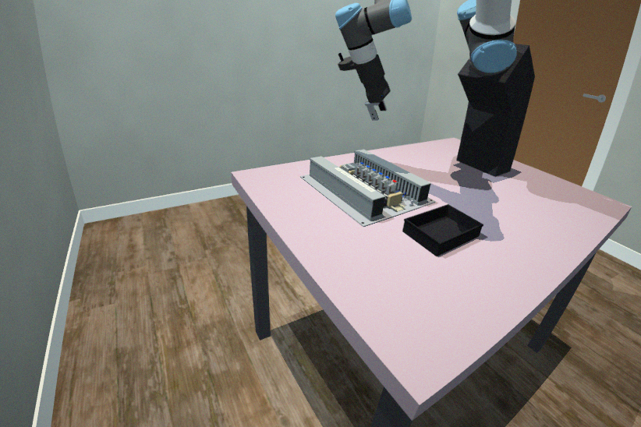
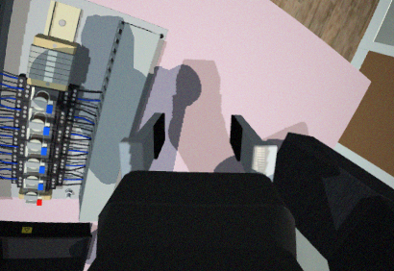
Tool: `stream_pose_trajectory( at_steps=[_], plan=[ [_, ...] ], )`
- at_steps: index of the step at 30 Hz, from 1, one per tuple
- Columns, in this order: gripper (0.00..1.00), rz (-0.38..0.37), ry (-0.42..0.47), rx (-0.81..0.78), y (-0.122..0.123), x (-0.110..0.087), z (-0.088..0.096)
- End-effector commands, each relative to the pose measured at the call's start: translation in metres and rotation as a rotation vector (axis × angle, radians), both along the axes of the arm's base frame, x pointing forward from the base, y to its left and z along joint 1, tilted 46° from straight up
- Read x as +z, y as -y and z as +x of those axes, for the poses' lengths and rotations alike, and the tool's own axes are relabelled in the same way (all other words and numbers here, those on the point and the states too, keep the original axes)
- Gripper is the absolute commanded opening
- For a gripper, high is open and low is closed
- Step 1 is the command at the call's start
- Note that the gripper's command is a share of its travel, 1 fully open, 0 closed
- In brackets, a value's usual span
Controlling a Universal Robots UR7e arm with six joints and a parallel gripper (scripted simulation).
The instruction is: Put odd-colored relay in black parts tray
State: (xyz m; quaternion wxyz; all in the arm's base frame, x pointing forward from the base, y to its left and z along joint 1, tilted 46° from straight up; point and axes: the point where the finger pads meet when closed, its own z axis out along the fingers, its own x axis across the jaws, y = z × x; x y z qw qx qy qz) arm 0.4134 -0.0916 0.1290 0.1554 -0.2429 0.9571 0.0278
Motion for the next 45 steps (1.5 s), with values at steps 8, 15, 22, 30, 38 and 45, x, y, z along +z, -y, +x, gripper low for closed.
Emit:
stream_pose_trajectory(
  at_steps=[8, 15, 22, 30, 38, 45],
  plan=[
    [0.98, -0.002, 0.006, -0.006, -0.001, 0.0, 0.002],
    [0.98, -0.004, 0.014, -0.013, -0.001, 0.0, 0.005],
    [0.98, -0.007, 0.03, -0.03, -0.003, 0.0, 0.011],
    [0.98, -0.009, 0.051, -0.05, -0.006, 0.0, 0.019],
    [0.98, -0.011, 0.088, -0.084, -0.012, 0.001, 0.031],
    [0.98, -0.009, 0.116, -0.108, -0.017, 0.002, 0.04]
  ],
)
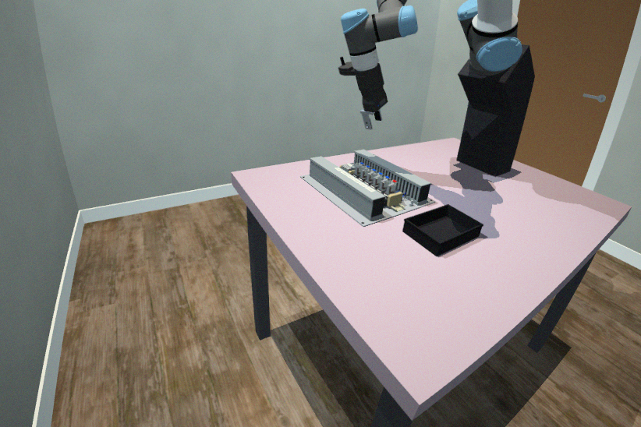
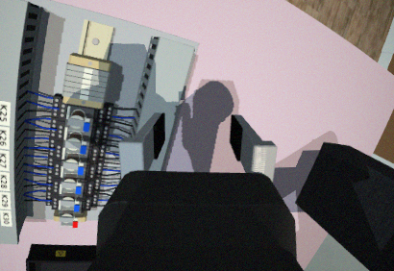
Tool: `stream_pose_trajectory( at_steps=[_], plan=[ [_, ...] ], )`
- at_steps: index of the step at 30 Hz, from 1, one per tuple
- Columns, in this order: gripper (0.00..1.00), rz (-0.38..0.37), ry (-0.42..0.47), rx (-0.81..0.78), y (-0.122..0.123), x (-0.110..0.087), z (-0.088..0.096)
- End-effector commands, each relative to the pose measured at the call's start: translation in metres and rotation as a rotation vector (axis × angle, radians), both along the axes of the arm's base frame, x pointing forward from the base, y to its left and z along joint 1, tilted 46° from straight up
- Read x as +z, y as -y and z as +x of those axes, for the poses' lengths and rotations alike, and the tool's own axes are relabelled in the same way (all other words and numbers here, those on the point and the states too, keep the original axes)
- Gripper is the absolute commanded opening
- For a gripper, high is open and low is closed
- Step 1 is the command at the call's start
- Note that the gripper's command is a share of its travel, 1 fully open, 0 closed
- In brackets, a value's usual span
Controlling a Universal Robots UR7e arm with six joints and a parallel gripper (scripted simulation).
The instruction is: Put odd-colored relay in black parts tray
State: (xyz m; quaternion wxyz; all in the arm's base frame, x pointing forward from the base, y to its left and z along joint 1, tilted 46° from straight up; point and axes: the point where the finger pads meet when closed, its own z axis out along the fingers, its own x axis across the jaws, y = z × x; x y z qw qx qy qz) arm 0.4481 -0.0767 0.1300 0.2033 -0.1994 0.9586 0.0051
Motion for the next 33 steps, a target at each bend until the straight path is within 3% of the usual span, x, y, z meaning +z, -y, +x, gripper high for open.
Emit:
stream_pose_trajectory(
  at_steps=[1, 33],
  plan=[
    [0.98, -0.001, 0.022, -0.019, -0.003, 0.001, 0.007],
    [0.98, 0.067, 0.221, -0.155, -0.053, 0.013, 0.052]
  ],
)
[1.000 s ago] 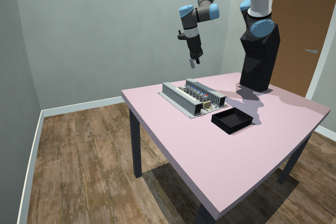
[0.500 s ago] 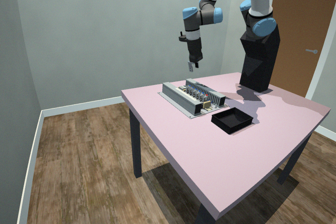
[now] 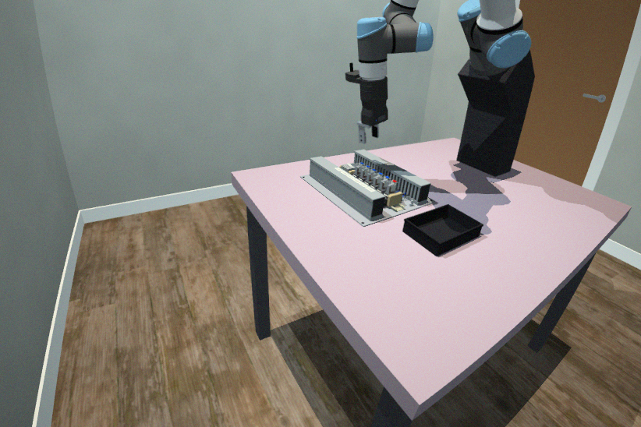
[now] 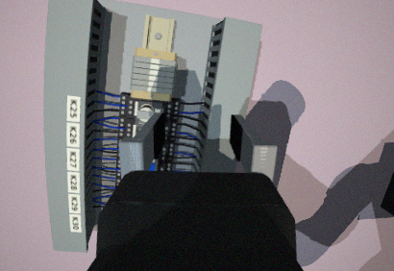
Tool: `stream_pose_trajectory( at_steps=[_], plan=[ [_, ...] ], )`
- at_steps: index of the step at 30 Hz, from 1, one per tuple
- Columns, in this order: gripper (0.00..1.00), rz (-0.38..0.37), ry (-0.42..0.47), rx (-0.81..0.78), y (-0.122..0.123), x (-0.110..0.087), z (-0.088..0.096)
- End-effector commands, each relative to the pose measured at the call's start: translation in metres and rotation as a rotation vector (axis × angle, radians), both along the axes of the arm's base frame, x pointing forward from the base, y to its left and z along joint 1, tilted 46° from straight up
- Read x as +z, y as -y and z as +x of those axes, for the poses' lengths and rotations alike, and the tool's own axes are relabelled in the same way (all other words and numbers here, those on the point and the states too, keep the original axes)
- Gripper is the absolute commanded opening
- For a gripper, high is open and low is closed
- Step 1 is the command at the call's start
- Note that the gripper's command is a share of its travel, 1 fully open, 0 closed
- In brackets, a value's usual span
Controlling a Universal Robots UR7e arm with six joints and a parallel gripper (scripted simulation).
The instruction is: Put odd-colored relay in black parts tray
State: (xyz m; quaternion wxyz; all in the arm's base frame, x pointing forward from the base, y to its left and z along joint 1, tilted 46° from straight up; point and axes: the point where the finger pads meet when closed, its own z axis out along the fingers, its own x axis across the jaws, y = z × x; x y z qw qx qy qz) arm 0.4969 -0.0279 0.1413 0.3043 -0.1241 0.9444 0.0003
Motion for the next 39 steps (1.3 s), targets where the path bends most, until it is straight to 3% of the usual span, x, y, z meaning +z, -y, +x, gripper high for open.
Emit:
stream_pose_trajectory(
  at_steps=[1, 15, 39],
  plan=[
    [0.98, 0.008, 0.027, -0.017, -0.006, 0.002, 0.005],
    [0.98, 0.062, 0.11, -0.057, -0.033, 0.01, 0.016],
    [0.98, 0.11, 0.168, -0.08, -0.054, 0.016, 0.022]
  ],
)
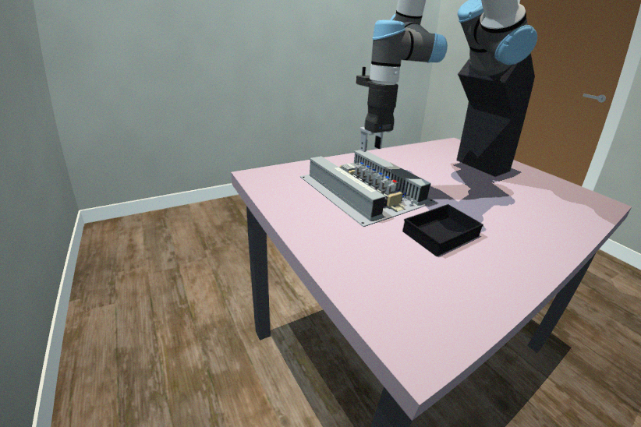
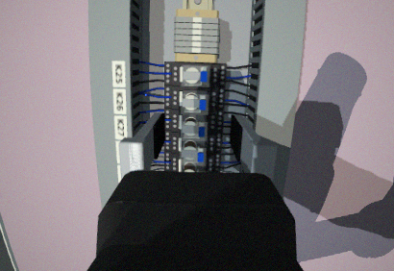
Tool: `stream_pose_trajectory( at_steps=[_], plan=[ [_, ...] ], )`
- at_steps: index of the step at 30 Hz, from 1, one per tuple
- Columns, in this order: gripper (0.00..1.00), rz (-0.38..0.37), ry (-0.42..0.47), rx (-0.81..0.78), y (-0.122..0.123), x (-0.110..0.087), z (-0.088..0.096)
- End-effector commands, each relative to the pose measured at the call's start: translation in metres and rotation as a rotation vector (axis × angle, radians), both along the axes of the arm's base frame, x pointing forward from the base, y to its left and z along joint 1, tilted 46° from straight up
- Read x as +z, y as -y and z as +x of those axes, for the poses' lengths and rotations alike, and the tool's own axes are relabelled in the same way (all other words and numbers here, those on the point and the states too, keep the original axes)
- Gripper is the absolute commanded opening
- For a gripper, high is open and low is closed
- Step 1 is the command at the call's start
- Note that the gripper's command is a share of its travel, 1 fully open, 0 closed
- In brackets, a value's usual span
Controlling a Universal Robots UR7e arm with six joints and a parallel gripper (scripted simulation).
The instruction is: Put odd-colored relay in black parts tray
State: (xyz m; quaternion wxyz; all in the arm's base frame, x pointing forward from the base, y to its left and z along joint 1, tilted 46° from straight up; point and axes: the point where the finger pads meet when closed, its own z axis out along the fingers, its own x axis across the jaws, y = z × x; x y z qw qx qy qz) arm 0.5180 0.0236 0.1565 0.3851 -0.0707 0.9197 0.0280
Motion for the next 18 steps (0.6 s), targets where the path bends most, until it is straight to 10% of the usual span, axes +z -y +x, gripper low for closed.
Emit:
stream_pose_trajectory(
  at_steps=[1, 18],
  plan=[
    [0.98, 0.005, 0.008, -0.003, -0.0026, 0.0012, 0.0006],
    [0.98, 0.01, 0.013, -0.004, -0.0043, 0.0018, 0.001]
  ],
)
